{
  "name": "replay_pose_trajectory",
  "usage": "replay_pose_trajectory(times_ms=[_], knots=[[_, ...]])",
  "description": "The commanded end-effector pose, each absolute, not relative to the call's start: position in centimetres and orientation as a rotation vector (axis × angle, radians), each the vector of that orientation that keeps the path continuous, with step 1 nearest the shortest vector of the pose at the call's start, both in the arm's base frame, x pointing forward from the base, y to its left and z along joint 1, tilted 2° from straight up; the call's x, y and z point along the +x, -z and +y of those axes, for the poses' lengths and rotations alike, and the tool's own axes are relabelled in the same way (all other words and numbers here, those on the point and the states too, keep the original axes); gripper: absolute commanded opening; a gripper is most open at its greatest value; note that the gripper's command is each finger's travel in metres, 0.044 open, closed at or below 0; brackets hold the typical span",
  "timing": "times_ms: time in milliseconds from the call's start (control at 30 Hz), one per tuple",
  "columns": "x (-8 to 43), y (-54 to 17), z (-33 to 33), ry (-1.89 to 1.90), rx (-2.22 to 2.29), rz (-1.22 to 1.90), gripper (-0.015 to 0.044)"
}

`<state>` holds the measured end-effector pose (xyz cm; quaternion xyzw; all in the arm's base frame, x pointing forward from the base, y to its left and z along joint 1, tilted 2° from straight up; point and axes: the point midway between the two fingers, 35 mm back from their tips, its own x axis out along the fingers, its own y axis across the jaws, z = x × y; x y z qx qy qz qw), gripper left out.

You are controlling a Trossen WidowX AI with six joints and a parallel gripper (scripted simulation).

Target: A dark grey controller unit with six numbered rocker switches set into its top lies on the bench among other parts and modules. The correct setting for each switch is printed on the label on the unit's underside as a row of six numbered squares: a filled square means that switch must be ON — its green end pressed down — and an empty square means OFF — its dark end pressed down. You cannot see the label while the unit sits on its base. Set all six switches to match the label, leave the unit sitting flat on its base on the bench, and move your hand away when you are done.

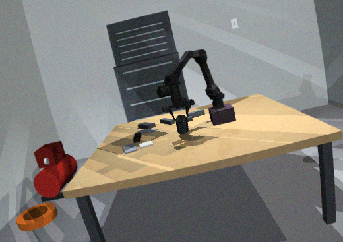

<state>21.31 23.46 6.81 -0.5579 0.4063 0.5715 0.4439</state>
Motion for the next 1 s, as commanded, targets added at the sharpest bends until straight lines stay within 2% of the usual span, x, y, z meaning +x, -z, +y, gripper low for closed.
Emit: replay_pose_trajectory(times_ms=[0,967], knots=[[21.5,-7.0,23.0,-1.411,-1.388,1.01,0.0336],[22.0,-8.0,20.9,-1.41,-1.39,1.011,0.0336]])
